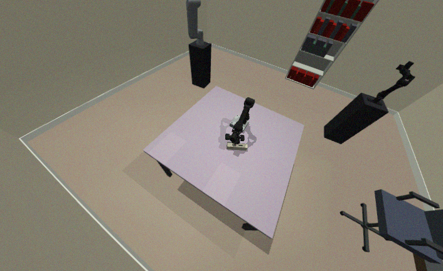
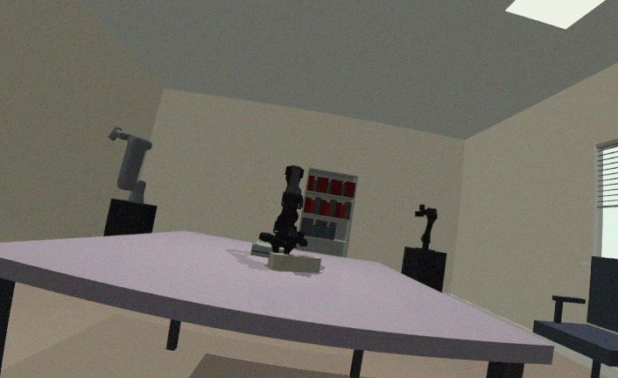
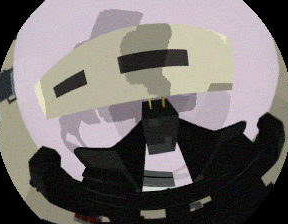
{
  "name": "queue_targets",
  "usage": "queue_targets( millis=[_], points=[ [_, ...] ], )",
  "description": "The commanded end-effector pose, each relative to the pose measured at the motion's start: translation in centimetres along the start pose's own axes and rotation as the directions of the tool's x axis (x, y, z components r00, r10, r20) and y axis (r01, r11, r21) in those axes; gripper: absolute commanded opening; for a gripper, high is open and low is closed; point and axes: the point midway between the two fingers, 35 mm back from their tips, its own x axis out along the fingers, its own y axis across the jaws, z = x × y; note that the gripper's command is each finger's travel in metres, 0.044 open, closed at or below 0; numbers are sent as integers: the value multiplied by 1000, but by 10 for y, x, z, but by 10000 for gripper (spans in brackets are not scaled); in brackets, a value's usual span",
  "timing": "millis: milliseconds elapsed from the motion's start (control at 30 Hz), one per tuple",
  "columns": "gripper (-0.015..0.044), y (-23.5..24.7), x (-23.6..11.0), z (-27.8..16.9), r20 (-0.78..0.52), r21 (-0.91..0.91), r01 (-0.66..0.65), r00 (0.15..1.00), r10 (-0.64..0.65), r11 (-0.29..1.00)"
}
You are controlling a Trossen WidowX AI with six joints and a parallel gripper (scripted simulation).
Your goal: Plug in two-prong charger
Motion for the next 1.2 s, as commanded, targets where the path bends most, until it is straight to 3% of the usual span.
queue_targets(
  millis=[0,1167],
  points=[
    [0,0,1,-1,-1,-4,-3,1000,3,1000],
    [0,1,2,-7,-2,-4,-3,1000,3,1000]
  ],
)
